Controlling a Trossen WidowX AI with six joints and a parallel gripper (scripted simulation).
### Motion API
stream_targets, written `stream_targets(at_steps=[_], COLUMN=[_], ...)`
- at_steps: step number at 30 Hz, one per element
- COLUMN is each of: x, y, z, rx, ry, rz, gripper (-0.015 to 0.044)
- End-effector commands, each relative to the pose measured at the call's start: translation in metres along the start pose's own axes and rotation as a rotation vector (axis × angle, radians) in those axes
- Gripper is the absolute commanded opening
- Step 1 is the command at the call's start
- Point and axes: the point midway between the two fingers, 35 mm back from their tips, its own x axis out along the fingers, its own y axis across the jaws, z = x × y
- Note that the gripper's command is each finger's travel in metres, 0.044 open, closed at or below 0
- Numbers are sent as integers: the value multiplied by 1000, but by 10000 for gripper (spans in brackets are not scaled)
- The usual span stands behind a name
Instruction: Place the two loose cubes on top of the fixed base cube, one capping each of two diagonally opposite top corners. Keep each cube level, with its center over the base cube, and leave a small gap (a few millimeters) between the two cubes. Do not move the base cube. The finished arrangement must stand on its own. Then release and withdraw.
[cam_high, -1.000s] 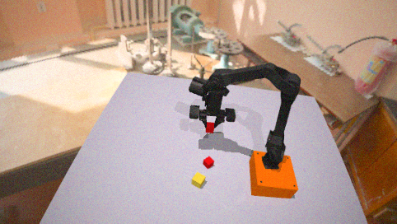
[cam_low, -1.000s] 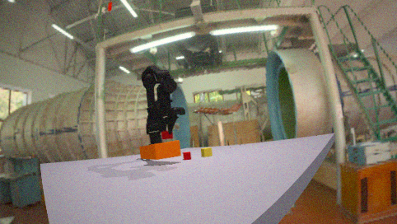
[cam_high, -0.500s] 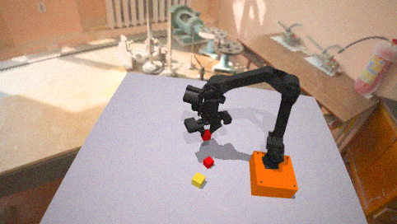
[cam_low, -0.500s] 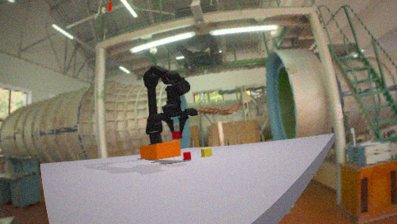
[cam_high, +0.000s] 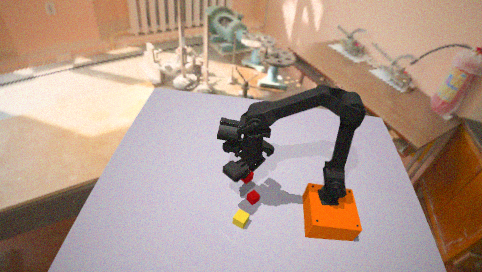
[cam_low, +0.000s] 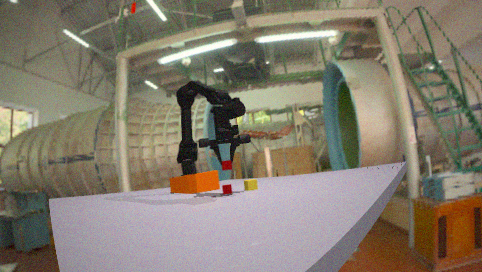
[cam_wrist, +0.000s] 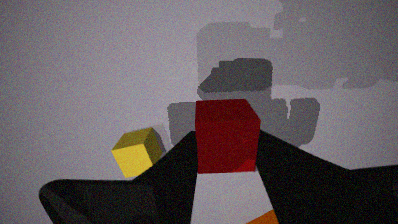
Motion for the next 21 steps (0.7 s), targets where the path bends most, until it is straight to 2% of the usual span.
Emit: stream_targets(at_steps=[1,21], x=[4,15], y=[13,59], z=[-10,-54], rx=[-140,-728], ry=[7,10], rz=[4,10], gripper=[105,105])
